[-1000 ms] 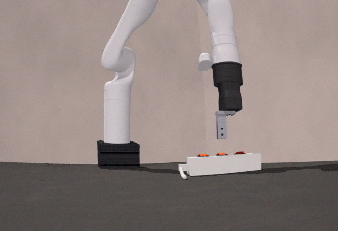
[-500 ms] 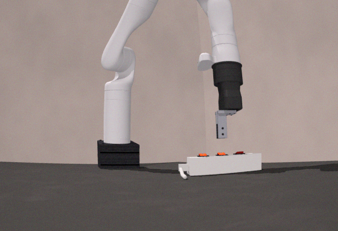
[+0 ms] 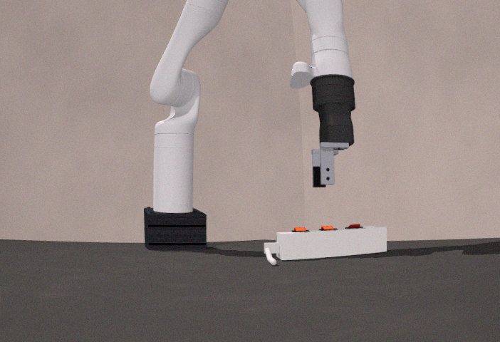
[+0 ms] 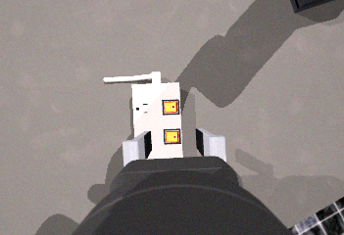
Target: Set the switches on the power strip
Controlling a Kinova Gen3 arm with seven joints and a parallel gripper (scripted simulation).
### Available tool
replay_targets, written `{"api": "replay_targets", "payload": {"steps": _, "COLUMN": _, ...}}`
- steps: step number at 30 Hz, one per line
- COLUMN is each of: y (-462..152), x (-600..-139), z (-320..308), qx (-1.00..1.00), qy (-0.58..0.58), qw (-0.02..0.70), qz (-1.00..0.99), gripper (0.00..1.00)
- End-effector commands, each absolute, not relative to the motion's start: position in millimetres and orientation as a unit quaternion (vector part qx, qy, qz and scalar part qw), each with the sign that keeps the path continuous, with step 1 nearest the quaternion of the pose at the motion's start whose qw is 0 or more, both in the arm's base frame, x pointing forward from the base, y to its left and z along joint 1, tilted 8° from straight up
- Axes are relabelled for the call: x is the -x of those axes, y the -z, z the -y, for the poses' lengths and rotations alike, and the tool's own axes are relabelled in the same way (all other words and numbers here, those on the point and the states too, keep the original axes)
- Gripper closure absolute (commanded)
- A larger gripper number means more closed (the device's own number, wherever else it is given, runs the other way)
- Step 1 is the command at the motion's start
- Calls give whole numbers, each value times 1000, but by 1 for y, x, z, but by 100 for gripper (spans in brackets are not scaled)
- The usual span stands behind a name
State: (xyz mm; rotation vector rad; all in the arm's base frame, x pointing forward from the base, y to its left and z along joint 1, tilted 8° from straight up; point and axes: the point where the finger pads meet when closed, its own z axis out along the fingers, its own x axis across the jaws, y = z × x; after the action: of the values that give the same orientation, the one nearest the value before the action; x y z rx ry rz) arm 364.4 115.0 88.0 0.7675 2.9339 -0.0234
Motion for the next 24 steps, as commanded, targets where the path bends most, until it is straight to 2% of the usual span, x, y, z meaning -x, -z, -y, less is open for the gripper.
{"api": "replay_targets", "payload": {"steps": 1, "y": -112, "x": -370, "z": -117, "qx": -255, "qy": -1, "qw": 66, "qz": -965, "gripper": 0}}
{"api": "replay_targets", "payload": {"steps": 13, "y": -154, "x": -365, "z": -119, "qx": -255, "qy": -1, "qw": 66, "qz": -965, "gripper": 0}}
{"api": "replay_targets", "payload": {"steps": 24, "y": -158, "x": -364, "z": -119, "qx": -255, "qy": -1, "qw": 66, "qz": -965, "gripper": 0}}
